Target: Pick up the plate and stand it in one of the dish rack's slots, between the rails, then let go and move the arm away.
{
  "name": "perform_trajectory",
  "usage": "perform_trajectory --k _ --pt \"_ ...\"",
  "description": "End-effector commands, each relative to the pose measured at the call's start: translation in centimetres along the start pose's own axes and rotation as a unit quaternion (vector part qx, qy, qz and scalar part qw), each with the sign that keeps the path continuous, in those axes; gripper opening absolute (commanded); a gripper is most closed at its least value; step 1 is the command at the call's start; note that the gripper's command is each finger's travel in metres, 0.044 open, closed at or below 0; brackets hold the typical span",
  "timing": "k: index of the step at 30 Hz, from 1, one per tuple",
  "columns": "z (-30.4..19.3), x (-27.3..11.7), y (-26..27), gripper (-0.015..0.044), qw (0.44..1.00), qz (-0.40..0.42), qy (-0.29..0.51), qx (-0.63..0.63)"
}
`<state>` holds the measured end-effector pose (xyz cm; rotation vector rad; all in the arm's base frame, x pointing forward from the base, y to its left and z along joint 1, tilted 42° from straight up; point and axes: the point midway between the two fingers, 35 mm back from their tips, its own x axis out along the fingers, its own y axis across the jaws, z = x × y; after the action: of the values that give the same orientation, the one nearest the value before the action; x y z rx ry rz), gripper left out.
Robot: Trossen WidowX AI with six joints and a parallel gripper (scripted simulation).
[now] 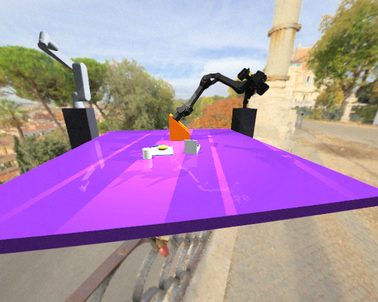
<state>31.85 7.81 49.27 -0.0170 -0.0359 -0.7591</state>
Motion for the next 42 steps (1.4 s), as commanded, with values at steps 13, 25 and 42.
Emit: perform_trajectory --k 13,25,42 --pt "-3.0 3.4 2.6 0.0400 0.992 0.023 -0.008 -0.126" --pt "-9.2 9.4 5.0 0.0400 0.958 0.065 0.023 -0.279" --pt "-21.0 17.0 3.8 0.0400 0.877 0.147 0.144 -0.434"
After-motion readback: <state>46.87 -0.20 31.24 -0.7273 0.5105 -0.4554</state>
